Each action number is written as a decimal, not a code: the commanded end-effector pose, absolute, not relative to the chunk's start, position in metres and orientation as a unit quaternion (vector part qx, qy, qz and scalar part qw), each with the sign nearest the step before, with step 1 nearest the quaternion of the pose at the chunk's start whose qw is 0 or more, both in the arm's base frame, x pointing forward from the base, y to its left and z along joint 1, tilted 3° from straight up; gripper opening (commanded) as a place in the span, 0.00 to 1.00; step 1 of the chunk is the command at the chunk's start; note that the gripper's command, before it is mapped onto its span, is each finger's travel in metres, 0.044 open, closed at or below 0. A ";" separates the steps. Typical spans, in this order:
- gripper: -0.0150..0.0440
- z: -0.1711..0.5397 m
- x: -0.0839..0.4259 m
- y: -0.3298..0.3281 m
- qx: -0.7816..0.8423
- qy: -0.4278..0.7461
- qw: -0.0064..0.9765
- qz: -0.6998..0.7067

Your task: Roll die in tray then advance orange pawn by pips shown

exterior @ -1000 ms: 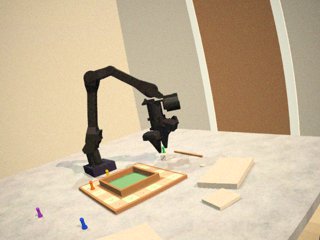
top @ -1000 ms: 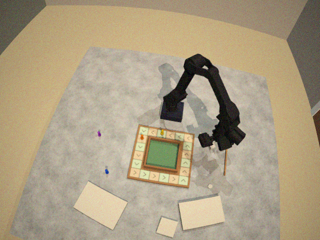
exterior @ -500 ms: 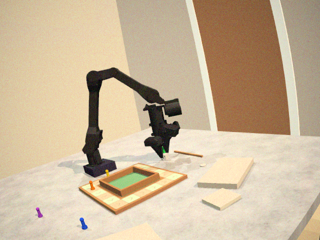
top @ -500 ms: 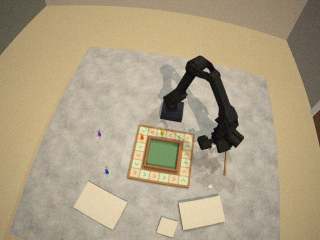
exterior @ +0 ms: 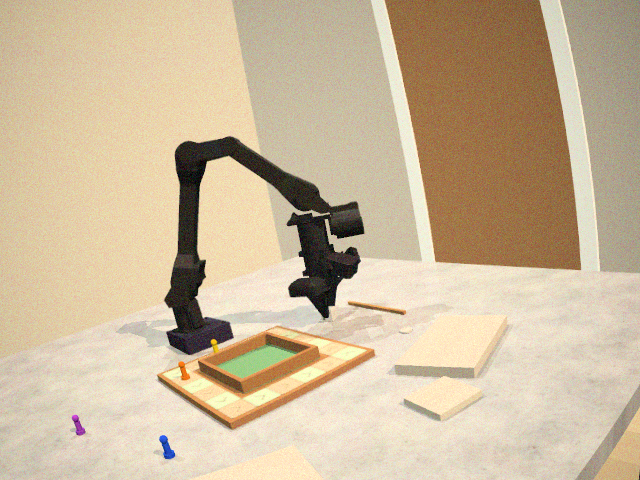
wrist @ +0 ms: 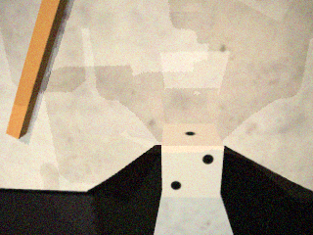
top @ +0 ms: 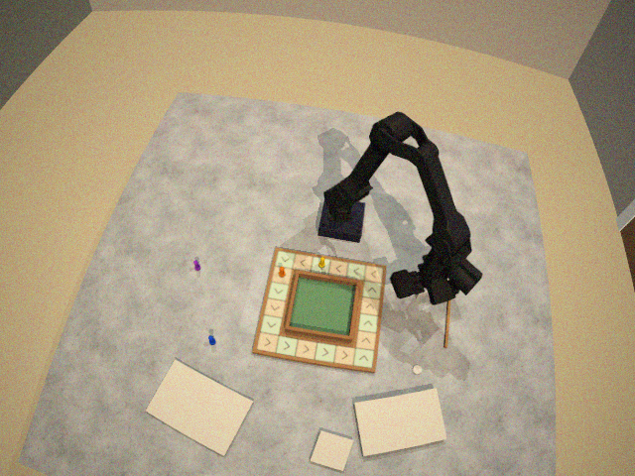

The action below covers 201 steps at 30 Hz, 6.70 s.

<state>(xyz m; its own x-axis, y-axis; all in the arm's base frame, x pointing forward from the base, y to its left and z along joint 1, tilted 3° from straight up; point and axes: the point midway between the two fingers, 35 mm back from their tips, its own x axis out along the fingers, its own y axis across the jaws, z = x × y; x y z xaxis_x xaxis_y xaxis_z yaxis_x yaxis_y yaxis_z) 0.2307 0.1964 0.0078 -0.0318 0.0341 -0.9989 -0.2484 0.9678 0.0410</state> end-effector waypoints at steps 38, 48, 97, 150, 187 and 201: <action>0.25 0.126 0.254 0.181 -0.060 0.712 0.694 0.087; 0.25 0.116 0.276 0.130 -0.031 0.714 0.697 0.053; 0.25 0.075 0.276 -0.056 0.065 0.621 0.777 -0.079; 0.25 0.103 0.249 -0.053 0.042 0.367 0.924 -0.094; 0.25 0.100 0.248 -0.053 0.043 0.371 0.923 -0.096; 0.79 0.131 0.250 -0.054 0.043 0.368 0.924 -0.094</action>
<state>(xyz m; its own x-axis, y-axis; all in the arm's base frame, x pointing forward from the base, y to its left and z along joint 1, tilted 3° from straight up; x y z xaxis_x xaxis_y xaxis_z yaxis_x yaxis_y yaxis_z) 0.2450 -0.0528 0.1015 0.6868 -0.1417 -0.7129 0.2110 0.9774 0.0090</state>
